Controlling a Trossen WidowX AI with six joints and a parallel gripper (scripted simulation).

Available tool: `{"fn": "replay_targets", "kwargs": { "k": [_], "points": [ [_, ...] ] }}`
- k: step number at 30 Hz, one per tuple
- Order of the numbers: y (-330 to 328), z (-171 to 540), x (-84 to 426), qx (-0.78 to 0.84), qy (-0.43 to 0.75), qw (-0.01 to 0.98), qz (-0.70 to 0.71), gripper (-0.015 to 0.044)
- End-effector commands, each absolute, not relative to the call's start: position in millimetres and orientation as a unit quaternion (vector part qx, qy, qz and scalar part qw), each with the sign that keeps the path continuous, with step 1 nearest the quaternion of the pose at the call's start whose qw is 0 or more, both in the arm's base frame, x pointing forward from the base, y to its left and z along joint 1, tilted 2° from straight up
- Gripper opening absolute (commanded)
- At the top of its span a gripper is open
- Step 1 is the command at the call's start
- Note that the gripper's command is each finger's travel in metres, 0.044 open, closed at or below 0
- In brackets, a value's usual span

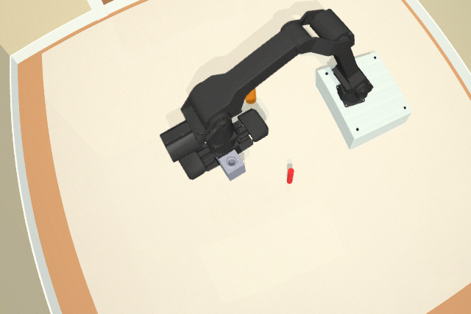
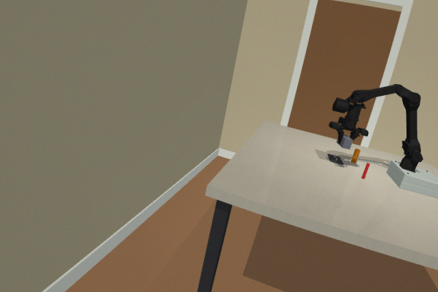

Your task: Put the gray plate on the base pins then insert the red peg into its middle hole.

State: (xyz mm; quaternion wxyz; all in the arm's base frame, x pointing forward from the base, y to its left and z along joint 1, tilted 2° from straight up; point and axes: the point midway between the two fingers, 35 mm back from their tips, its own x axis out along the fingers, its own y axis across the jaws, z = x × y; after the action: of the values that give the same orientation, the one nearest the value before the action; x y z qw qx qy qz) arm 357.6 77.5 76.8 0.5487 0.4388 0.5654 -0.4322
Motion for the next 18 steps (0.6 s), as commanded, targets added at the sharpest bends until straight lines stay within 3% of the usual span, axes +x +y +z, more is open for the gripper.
{"fn": "replay_targets", "kwargs": {
  "k": [1,18],
  "points": [
    [67,69,359,0.438,0.563,0.548,-0.437,0.0000],
    [18,43,363,0.453,0.549,0.537,-0.454,0.0000]
  ]
}}
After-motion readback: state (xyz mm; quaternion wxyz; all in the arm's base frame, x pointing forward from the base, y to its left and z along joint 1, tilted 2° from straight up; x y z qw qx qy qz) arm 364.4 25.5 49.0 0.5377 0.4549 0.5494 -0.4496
